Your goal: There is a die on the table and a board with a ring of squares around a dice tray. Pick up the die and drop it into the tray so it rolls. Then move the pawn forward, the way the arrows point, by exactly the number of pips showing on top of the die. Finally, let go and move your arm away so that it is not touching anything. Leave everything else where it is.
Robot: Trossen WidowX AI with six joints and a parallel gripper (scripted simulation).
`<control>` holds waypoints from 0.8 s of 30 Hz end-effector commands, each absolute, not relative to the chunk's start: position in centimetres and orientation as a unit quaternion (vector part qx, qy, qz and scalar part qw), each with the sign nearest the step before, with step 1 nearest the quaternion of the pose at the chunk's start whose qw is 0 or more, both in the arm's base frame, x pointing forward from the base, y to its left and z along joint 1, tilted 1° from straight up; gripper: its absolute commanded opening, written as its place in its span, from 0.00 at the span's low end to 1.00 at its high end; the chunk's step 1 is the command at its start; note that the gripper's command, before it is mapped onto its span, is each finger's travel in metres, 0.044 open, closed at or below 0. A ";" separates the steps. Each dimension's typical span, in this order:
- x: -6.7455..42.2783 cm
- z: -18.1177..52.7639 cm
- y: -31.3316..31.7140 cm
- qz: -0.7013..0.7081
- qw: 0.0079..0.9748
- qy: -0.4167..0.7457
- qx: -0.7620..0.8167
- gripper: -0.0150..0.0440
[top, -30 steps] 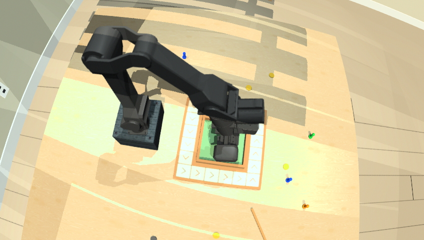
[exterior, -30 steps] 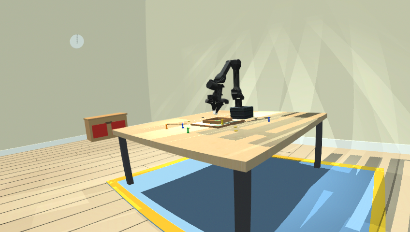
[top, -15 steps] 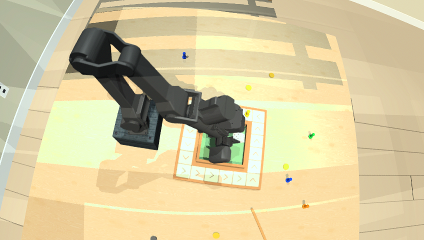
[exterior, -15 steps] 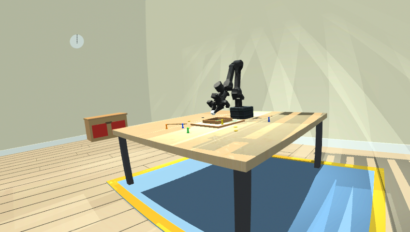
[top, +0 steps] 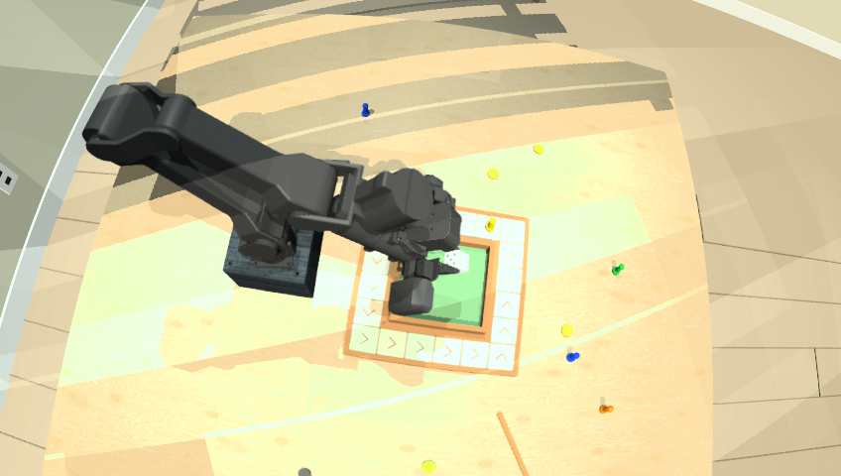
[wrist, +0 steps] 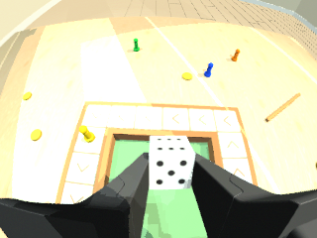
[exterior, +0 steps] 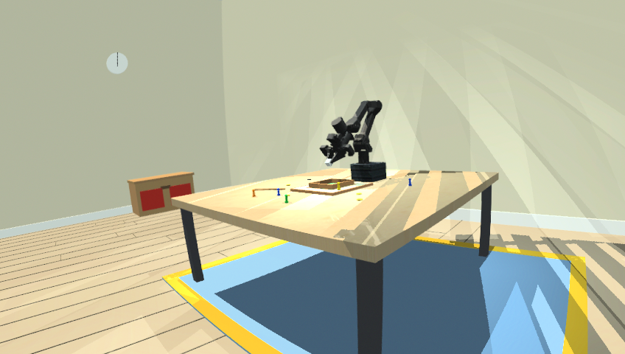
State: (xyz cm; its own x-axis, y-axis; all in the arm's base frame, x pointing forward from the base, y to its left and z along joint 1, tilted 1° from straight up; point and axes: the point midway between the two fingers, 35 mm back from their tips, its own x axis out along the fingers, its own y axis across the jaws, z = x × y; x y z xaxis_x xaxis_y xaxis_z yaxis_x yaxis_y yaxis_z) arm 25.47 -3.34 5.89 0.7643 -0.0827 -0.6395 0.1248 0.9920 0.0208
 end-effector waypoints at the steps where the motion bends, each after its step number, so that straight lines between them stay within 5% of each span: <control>1: 24.8 6.0 -3.2 -0.054 0.937 0.342 0.033 0.25; 14: 24.9 6.0 -3.3 -0.056 0.937 0.342 0.032 0.25; 24: 25.0 6.9 -3.3 -0.055 0.938 0.342 0.032 0.70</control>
State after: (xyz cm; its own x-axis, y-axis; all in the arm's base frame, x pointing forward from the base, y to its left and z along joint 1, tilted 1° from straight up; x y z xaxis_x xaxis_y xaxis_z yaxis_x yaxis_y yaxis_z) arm 24.90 -3.29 6.02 0.7568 -0.0819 -0.6485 0.1262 0.9918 0.0219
